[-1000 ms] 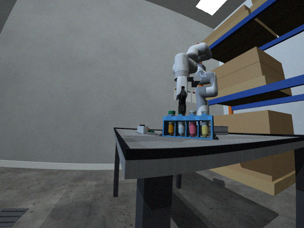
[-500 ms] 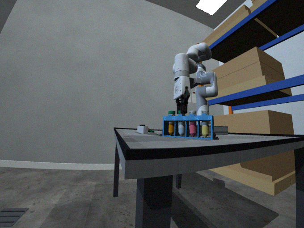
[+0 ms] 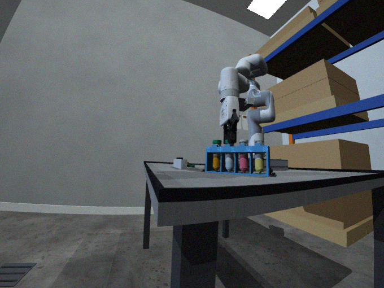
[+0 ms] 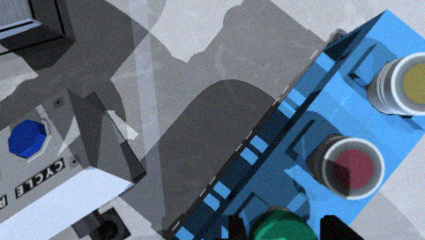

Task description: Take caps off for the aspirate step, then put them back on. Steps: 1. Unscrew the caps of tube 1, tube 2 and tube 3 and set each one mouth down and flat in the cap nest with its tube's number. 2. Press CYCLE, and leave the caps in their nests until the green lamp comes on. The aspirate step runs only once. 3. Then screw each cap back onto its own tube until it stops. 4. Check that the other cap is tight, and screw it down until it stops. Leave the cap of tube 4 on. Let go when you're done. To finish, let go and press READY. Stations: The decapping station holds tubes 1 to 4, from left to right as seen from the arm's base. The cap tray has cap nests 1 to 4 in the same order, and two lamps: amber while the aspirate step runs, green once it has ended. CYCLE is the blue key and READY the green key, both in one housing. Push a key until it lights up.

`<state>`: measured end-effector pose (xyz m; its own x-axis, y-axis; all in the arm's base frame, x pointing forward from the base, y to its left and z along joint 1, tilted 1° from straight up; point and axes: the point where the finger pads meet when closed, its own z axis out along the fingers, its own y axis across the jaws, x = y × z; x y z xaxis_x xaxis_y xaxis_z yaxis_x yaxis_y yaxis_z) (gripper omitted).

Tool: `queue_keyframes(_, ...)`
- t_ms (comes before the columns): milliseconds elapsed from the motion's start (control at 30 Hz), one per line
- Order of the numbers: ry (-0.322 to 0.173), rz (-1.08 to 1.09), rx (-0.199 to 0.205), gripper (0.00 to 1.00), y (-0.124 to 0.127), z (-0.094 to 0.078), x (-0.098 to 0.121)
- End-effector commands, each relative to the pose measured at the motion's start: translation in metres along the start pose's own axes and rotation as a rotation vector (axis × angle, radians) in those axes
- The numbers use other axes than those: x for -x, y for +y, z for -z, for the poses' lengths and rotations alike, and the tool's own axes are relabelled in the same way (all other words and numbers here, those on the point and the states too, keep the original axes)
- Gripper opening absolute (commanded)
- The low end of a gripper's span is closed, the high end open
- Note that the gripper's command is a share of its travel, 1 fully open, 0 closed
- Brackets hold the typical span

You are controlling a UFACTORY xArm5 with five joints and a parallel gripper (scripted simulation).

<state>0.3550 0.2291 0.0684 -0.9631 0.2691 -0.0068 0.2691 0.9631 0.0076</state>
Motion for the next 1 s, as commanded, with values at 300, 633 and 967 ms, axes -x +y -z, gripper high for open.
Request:
queue_keyframes(300,0.010,-0.617,0.009,0.46,0.0010,0.0012,0.0008)
queue_keyframes(633,0.011,-0.934,0.007,0.46,0.0010,0.0012,0.0008)
queue_keyframes(967,0.013,-1.390,0.005,0.46,0.0010,0.0012,0.0009)
